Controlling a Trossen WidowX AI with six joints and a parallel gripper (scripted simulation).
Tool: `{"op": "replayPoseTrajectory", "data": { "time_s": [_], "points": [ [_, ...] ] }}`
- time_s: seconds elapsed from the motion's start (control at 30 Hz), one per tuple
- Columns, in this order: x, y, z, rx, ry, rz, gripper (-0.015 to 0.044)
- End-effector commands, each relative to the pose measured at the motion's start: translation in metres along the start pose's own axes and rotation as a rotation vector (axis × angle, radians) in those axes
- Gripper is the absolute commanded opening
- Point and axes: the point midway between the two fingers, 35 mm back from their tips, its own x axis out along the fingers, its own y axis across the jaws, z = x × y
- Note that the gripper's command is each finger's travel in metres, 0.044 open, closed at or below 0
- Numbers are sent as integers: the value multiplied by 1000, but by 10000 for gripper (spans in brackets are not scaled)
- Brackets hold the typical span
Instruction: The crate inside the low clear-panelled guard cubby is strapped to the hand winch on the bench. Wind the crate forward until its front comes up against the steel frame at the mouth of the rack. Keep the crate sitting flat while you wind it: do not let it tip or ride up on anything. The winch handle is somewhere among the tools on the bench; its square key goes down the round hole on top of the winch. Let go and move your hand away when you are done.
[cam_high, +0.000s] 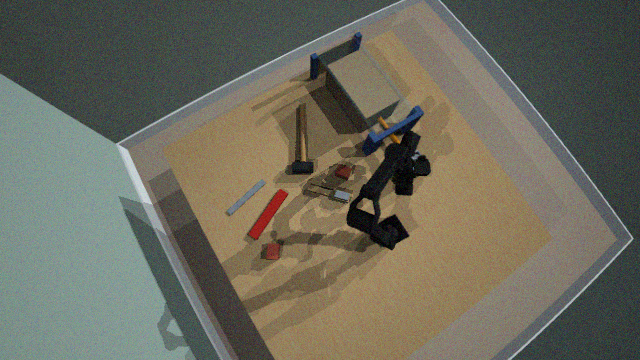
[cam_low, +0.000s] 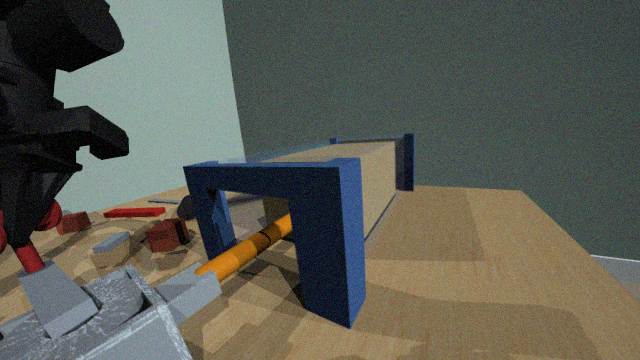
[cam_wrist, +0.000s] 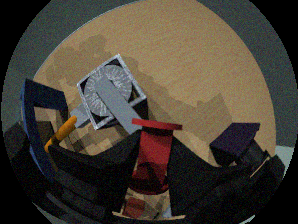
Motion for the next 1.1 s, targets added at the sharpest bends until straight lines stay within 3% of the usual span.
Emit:
{"op": "replayPoseTrajectory", "data": {
  "time_s": [0.0, 1.07],
  "points": [
    [6, -8, 10, 5, -22, -21, 0],
    [21, -21, 44, 7, -24, -21, 0]
  ]
}}
